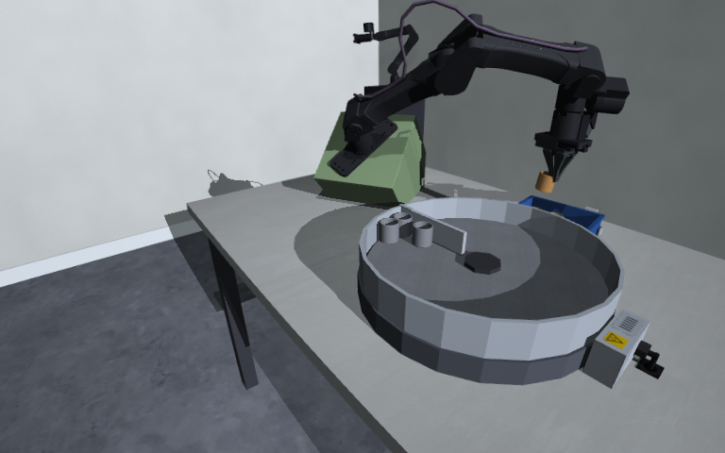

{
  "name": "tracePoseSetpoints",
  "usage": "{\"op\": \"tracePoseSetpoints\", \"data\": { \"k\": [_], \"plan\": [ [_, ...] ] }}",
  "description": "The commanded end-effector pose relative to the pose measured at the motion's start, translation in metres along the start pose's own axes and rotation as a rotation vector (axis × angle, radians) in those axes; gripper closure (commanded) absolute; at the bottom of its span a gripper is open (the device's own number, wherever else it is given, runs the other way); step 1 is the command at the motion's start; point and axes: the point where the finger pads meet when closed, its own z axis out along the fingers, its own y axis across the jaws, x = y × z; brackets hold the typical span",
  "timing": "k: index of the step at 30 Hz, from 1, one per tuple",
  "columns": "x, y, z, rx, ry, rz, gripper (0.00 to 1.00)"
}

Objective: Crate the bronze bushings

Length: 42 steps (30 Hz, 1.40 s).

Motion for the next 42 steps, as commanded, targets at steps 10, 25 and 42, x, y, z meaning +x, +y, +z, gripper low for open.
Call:
{"op": "tracePoseSetpoints", "data": {
  "k": [10, 25, 42],
  "plan": [
    [-0.0077, -0.0051, -0.0370, 0.046, -0.051, -0.010, 1.00],
    [-0.0077, -0.0051, -0.0370, 0.045, -0.051, -0.010, 1.00],
    [-0.0135, -0.0005, -0.0290, 0.033, -0.038, -0.025, 1.00]
  ]
}}
